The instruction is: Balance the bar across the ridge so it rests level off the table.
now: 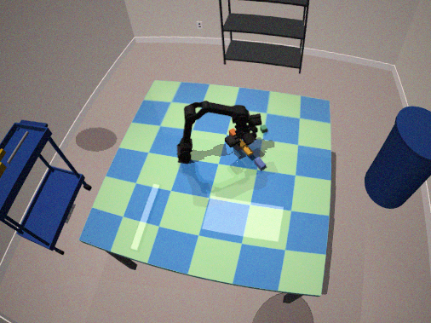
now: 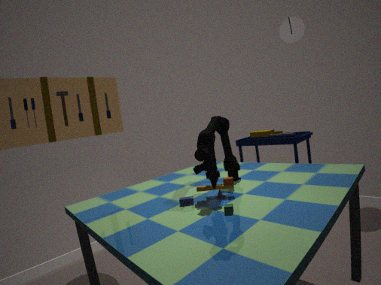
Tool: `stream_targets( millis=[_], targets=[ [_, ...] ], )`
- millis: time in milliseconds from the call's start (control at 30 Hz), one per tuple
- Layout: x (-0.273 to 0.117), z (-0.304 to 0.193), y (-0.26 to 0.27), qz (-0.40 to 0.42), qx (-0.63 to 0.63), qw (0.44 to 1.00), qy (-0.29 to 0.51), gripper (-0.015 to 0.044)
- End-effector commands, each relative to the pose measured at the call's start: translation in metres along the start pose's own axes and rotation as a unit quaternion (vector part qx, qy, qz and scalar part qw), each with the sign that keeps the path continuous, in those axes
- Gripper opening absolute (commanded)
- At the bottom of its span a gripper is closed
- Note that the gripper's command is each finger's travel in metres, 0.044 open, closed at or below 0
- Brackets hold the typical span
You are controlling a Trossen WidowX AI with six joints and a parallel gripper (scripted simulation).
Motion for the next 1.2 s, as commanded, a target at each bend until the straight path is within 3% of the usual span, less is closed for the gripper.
stream_targets(
  millis=[0,1167],
  targets=[
    [0.0008,-0.0003,0.0003,0.000,0.002,1.000,0.001,0.0000],
    [0.0038,-0.0005,0.0001,0.000,0.002,1.000,0.001,0.0000]
  ],
)
Point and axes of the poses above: the point midway between the two fingers, 35 mm back from their tips, its own x axis out along the fingers, its own y axis across the jaws, z = x × y, the point moved 2 cm from there along -x, back along the fingers, and after that the axes turned 12 degrees about x, right-handed, at the moved point
